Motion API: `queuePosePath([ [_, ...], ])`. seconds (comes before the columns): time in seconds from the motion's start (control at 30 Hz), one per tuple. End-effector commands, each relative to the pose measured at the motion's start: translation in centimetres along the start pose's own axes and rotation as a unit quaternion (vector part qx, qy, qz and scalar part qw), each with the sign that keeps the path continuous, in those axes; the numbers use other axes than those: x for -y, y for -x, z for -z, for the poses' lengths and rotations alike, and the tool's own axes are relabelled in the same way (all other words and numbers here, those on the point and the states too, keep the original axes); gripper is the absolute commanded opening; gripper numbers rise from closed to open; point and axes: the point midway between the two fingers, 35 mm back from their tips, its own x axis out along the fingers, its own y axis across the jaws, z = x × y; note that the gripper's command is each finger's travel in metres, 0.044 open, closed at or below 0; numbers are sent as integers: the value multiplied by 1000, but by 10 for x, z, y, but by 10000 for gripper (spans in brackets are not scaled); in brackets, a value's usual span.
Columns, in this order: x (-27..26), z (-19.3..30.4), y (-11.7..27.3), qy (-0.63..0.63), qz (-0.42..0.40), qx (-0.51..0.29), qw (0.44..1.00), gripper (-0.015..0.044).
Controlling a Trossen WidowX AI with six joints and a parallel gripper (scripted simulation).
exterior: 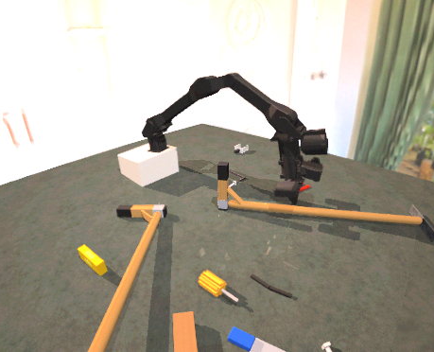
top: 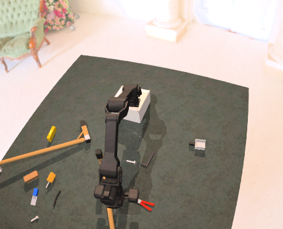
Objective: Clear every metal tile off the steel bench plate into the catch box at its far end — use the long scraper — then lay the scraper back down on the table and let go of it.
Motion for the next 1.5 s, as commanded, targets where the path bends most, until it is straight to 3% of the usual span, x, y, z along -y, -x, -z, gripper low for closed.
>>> queuePosePath([
  [0.0,5,-2,-2,1,-1,0,1000,0],
  [1.47,47,-15,-4,1,1,4,1000,0],
])
